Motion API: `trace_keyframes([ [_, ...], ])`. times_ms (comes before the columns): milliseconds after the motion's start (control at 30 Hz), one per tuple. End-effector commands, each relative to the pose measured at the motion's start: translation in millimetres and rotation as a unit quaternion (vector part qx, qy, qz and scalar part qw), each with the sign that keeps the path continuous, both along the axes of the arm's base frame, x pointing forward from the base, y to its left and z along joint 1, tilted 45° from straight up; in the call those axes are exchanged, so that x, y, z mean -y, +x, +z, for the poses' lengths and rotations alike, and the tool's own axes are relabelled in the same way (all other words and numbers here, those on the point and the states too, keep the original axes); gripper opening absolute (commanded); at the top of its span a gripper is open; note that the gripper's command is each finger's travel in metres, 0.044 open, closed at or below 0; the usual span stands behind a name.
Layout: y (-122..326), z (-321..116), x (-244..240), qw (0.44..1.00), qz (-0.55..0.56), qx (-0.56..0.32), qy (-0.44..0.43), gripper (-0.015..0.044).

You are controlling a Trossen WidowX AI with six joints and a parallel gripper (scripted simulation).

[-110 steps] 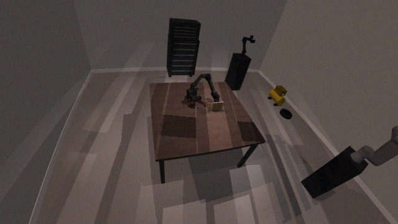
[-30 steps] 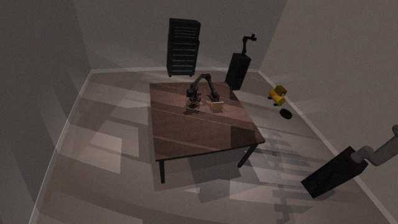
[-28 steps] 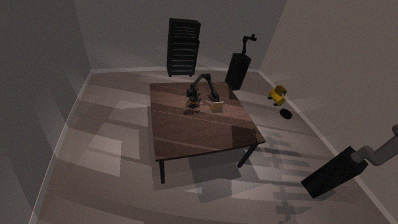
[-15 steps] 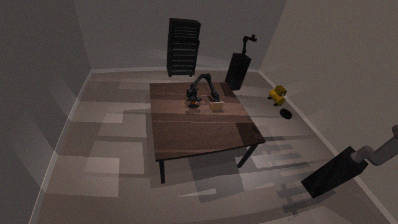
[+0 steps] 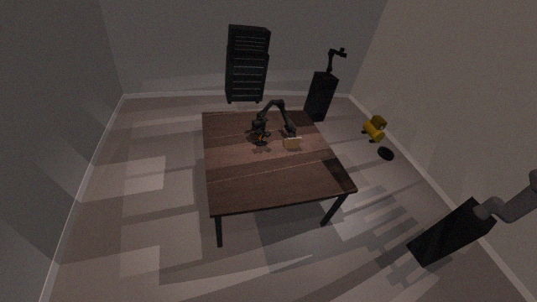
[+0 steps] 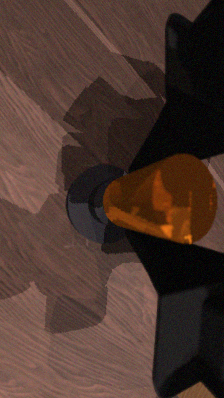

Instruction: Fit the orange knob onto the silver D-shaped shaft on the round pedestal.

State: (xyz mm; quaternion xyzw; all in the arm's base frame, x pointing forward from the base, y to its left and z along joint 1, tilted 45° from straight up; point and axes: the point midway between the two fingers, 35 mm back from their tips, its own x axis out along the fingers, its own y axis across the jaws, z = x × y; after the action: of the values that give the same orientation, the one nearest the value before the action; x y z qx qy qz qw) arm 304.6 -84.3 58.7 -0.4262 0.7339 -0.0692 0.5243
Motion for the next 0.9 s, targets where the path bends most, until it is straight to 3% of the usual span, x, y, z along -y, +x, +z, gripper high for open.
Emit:
trace_keyframes([
  [0,-0.8,-1.7,-0.4,0.998,-0.040,0.039,-0.005,0.0000],
  [867,-1.3,-3.0,2.3,0.998,-0.040,0.039,-0.005,0.0000],
])
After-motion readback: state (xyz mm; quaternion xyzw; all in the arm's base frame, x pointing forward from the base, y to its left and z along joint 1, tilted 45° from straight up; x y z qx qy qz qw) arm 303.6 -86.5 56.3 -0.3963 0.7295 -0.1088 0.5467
